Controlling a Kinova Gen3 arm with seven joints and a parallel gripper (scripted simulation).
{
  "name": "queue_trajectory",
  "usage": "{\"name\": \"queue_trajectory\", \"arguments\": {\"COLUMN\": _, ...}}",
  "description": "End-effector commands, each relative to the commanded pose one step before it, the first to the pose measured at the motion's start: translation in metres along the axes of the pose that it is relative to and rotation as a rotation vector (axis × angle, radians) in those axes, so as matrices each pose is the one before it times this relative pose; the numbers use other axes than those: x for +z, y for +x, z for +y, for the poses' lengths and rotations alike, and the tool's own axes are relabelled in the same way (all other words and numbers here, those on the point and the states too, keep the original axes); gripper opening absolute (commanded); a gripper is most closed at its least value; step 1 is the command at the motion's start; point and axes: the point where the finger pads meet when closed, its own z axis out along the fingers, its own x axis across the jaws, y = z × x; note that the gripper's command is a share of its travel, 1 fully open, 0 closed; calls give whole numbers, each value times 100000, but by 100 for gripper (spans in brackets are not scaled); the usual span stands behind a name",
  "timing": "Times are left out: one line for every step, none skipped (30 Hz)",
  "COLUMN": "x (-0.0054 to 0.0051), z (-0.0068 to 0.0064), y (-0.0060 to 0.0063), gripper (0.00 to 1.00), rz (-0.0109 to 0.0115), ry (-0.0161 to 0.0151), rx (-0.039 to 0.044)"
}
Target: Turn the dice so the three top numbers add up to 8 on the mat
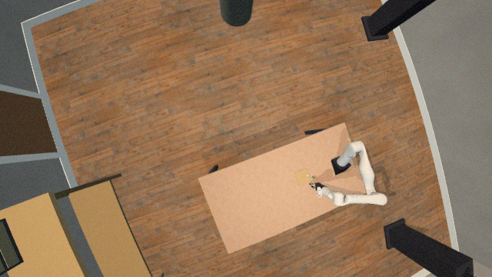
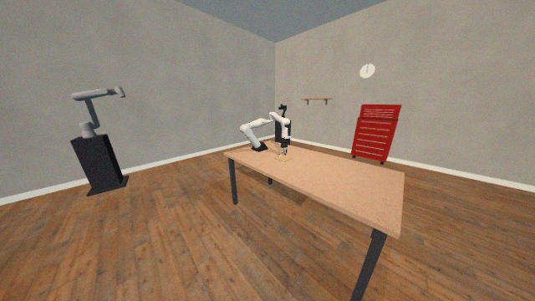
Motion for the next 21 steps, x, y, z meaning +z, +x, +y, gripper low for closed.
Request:
{"name": "queue_trajectory", "arguments": {"x": 100, "z": -393, "y": -172, "gripper": 64, "rz": -320, "ry": 845, "rx": -410}}
{"name": "queue_trajectory", "arguments": {"x": 71, "z": 0, "y": 0, "gripper": 64, "rz": 0, "ry": 0, "rx": 0}}
{"name": "queue_trajectory", "arguments": {"x": 83, "z": 0, "y": 0, "gripper": 64, "rz": 0, "ry": 0, "rx": 0}}
{"name": "queue_trajectory", "arguments": {"x": 94, "z": 0, "y": 0, "gripper": 64, "rz": 0, "ry": 0, "rx": 1}}
{"name": "queue_trajectory", "arguments": {"x": 104, "z": 0, "y": 0, "gripper": 64, "rz": 0, "ry": 0, "rx": 0}}
{"name": "queue_trajectory", "arguments": {"x": 112, "z": 0, "y": -1, "gripper": 64, "rz": 0, "ry": 0, "rx": -1}}
{"name": "queue_trajectory", "arguments": {"x": 118, "z": 0, "y": 0, "gripper": 64, "rz": 0, "ry": 0, "rx": 0}}
{"name": "queue_trajectory", "arguments": {"x": 123, "z": 0, "y": 0, "gripper": 64, "rz": 0, "ry": 0, "rx": 0}}
{"name": "queue_trajectory", "arguments": {"x": 125, "z": 0, "y": 1, "gripper": 64, "rz": 0, "ry": 0, "rx": 1}}
{"name": "queue_trajectory", "arguments": {"x": 124, "z": 0, "y": -1, "gripper": 64, "rz": 0, "ry": 0, "rx": -1}}
{"name": "queue_trajectory", "arguments": {"x": 122, "z": 0, "y": 0, "gripper": 64, "rz": 0, "ry": 0, "rx": 0}}
{"name": "queue_trajectory", "arguments": {"x": 118, "z": 0, "y": 0, "gripper": 64, "rz": 0, "ry": 0, "rx": 0}}
{"name": "queue_trajectory", "arguments": {"x": 111, "z": 0, "y": 1, "gripper": 64, "rz": 0, "ry": 0, "rx": 1}}
{"name": "queue_trajectory", "arguments": {"x": 103, "z": 0, "y": 0, "gripper": 64, "rz": 0, "ry": 0, "rx": -1}}
{"name": "queue_trajectory", "arguments": {"x": 93, "z": 0, "y": 0, "gripper": 64, "rz": 0, "ry": 0, "rx": 0}}
{"name": "queue_trajectory", "arguments": {"x": 0, "z": 0, "y": 0, "gripper": 64, "rz": 0, "ry": 0, "rx": 0}}
{"name": "queue_trajectory", "arguments": {"x": 0, "z": 0, "y": 0, "gripper": 64, "rz": 0, "ry": 0, "rx": 0}}
{"name": "queue_trajectory", "arguments": {"x": 82, "z": 0, "y": 0, "gripper": 64, "rz": 0, "ry": 0, "rx": 0}}
{"name": "queue_trajectory", "arguments": {"x": 70, "z": 0, "y": 0, "gripper": 64, "rz": 0, "ry": 0, "rx": 0}}
{"name": "queue_trajectory", "arguments": {"x": 57, "z": 0, "y": 0, "gripper": 64, "rz": 0, "ry": 0, "rx": 0}}
{"name": "queue_trajectory", "arguments": {"x": 45, "z": 0, "y": 0, "gripper": 64, "rz": 0, "ry": 0, "rx": 0}}
